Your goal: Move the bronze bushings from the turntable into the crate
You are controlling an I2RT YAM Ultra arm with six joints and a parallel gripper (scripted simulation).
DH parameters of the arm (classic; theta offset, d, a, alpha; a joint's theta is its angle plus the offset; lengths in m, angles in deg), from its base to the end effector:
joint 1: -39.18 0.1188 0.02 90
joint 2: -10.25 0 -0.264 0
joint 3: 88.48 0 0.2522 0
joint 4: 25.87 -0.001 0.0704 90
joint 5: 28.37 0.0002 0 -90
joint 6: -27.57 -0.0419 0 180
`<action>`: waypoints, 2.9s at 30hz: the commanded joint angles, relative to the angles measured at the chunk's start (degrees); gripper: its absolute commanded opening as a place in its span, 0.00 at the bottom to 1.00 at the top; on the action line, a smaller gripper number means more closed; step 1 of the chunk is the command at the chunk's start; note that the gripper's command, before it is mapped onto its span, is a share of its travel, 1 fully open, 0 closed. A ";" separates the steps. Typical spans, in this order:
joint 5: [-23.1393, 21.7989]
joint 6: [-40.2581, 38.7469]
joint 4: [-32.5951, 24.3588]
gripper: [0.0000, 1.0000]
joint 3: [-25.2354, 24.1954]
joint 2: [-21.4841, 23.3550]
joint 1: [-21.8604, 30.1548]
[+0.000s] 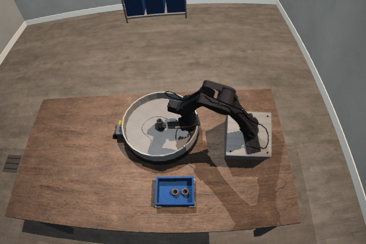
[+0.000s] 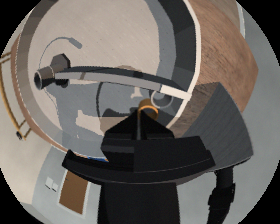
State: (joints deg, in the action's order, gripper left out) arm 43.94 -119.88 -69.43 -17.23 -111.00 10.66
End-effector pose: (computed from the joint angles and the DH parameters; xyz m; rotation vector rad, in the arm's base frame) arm 0.2807 -0.1369 0.0412 -2.0389 -2.1665 -0.4252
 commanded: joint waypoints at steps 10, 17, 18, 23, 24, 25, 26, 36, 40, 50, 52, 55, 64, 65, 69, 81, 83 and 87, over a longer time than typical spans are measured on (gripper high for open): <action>0.52 -0.39 0.13 0.00 -0.23 -1.42 0.21; 0.52 -0.39 0.13 0.00 -0.23 -1.42 0.21; 0.52 -0.39 0.13 0.00 -0.23 -1.42 0.21; 0.52 -0.38 0.10 0.00 -0.22 -1.42 0.21; 0.52 -0.36 -0.06 0.00 -0.15 -1.40 0.17; 0.53 -0.29 -0.49 0.00 0.00 -1.36 0.09; 0.53 -0.17 -0.98 0.00 0.29 -1.27 -0.06; 0.79 1.82 -6.79 0.00 2.86 4.83 -2.15; 0.81 2.41 -9.19 0.00 3.75 6.16 -2.71; 1.00 4.66 -18.52 0.00 7.85 10.80 -4.89; 1.02 4.93 -19.62 0.00 8.45 11.18 -5.12; 1.03 5.10 -20.32 0.00 8.85 11.39 -5.27; 1.07 5.23 -20.82 0.00 9.12 11.49 -5.36; 1.07 5.23 -20.83 0.00 9.13 11.50 -5.37; 1.07 5.17 -20.84 0.00 9.13 11.50 -5.37; 1.08 5.17 -20.85 0.00 9.13 11.51 -5.37; 1.08 5.17 -20.85 0.00 9.13 11.51 -5.37; 1.08 5.17 -20.85 0.00 9.13 11.51 -5.37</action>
State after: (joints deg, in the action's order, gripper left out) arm 44.31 -115.16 -89.39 -9.73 -101.21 6.23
